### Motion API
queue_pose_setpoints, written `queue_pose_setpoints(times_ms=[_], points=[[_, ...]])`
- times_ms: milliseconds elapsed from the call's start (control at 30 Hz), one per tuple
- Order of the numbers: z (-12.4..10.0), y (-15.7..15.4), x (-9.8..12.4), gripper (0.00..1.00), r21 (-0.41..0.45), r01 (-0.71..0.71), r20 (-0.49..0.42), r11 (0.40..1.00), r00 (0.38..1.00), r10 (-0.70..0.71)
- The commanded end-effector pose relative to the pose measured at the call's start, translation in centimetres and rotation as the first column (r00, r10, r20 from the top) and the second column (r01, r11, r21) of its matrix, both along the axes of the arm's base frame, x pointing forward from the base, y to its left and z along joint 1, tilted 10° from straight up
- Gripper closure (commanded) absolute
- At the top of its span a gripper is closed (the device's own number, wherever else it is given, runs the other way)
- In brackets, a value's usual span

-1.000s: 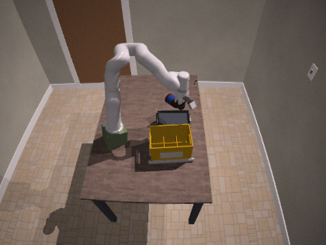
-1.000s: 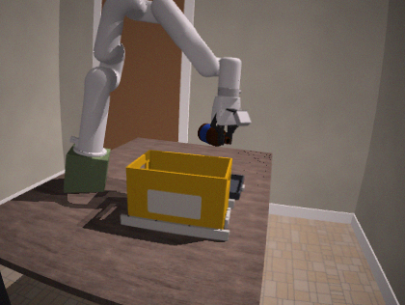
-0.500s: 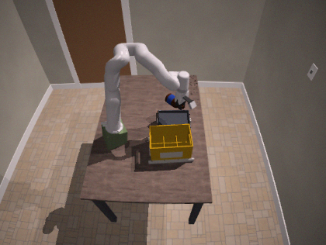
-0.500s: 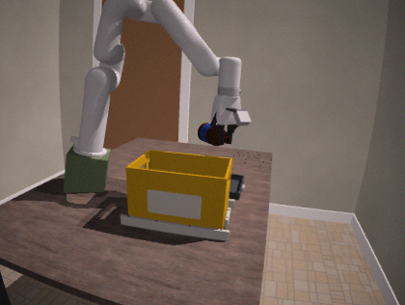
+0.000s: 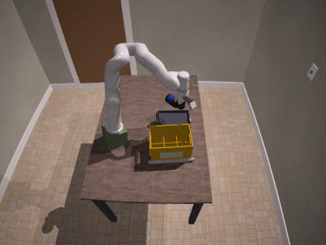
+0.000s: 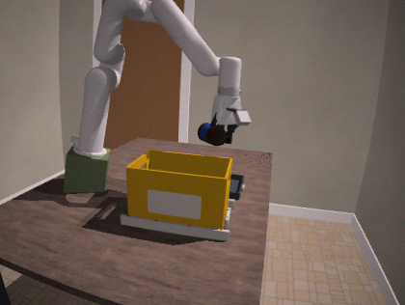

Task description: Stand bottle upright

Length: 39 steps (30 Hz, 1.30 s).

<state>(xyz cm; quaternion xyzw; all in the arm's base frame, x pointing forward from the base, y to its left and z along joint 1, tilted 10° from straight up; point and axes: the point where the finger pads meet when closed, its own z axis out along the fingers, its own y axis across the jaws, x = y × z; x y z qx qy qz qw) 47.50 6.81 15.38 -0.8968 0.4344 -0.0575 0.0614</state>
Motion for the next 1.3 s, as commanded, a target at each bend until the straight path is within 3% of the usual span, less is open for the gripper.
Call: queue_pose_setpoints(times_ms=[0, 1267], points=[[0.19, 0.01, 0.13, 1.00, 0.000, -0.002, 0.005, 1.000, 1.000, 0.002], [0.19, 0.01, 0.13, 1.00, -0.016, -0.101, 0.010, 0.995, 0.995, 0.101]])
